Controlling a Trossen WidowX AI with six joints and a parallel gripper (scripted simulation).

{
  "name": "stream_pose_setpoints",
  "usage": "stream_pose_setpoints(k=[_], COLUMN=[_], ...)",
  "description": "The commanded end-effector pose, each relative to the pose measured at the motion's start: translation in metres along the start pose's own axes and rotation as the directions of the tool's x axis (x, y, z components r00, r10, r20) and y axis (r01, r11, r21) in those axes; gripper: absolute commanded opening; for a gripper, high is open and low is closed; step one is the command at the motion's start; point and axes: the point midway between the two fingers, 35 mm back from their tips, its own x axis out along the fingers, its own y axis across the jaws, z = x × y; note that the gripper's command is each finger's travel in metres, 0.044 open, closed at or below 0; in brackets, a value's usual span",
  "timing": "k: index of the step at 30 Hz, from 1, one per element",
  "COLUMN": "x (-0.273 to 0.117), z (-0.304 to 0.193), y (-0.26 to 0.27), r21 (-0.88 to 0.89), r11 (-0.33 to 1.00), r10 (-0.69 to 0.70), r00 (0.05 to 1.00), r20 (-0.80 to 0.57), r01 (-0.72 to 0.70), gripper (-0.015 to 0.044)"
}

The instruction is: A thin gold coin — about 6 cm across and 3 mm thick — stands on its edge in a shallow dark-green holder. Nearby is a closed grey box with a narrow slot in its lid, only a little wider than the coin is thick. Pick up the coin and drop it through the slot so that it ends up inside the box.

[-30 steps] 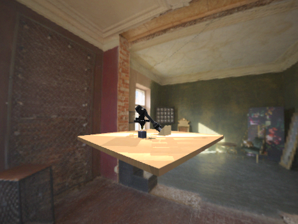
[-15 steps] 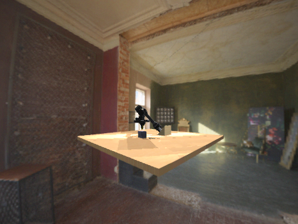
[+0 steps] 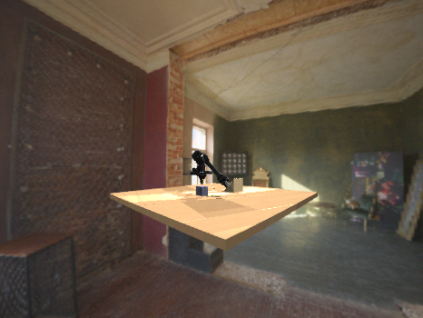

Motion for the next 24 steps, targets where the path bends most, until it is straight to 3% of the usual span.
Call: stream_pose_setpoints(k=[1, 17, 23, 24], x=[0.0029, 0.0108, 0.0084, 0.0084], z=[0.0004, 0.0006, 0.0001, 0.0001], y=[-0.0001, -0.0002, 0.0001, 0.0001], r21=[-0.007, -0.007, 0.001, 0.001], r11=[1.0, 1.0, 1.0, 1.0], r10=[0.003, 0.003, 0.0, 0.0], r00=[1.0, 1.0, 1.0, 1.0], r20=[0.005, 0.005, 0.0, 0.0], r01=[-0.003, -0.003, 0.0, 0.0], gripper=[0.0, 0.0, 0.0157, 0.0161])
